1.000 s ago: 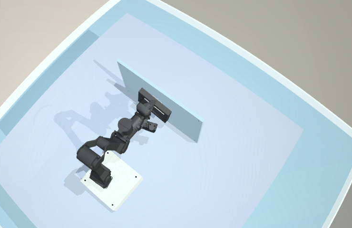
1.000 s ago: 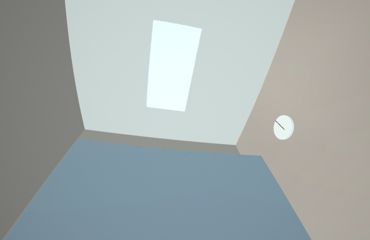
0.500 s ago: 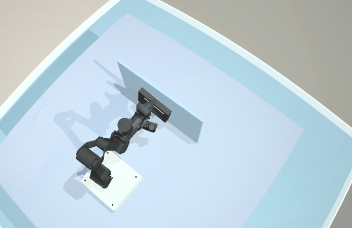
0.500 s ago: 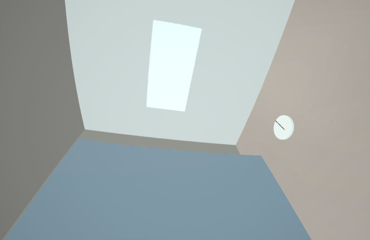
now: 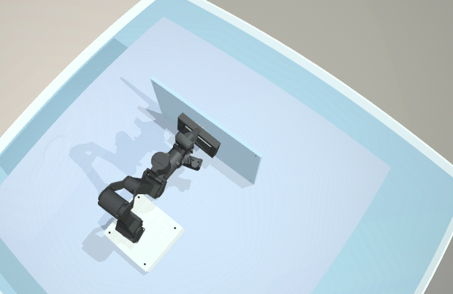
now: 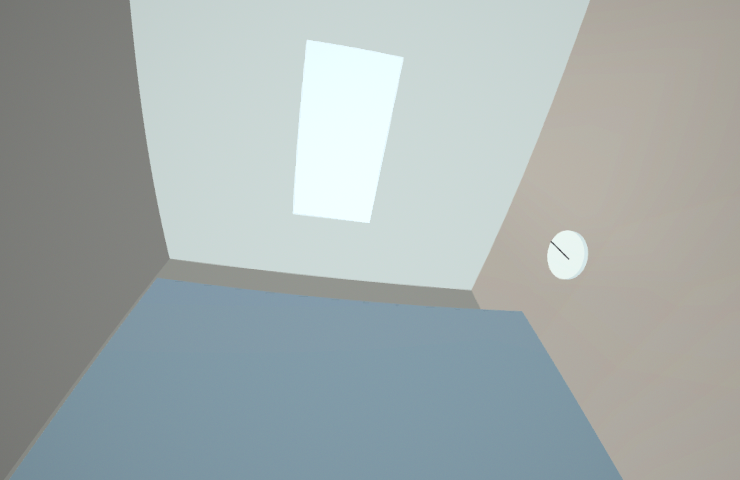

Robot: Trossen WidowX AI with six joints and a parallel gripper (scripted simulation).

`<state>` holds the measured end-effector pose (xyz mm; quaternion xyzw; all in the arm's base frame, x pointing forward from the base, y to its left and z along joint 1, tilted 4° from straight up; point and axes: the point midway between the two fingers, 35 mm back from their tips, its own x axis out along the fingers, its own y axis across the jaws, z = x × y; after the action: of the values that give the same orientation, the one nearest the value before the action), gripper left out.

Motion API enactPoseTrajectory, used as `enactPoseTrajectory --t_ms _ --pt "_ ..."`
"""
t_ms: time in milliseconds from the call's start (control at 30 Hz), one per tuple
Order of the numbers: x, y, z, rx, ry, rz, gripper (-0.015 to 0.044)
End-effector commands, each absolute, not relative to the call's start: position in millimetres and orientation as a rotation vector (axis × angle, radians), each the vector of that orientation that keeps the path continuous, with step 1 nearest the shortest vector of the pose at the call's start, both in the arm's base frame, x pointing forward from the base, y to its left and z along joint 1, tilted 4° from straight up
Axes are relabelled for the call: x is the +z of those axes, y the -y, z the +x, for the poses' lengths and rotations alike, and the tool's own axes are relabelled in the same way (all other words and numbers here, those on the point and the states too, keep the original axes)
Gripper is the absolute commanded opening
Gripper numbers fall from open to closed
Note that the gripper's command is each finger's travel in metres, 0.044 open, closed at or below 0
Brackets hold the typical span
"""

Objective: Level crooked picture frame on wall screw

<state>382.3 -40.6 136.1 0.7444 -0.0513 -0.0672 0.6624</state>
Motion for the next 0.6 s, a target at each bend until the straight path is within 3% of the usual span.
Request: enactPoseTrajectory --t_ms 0,567 --pt "138.7 40.3 382.6 -0.144 0.124 1.679 0.0000" --pt "139.0 38.3 382.9 -0.144 0.124 1.679 0.0000"
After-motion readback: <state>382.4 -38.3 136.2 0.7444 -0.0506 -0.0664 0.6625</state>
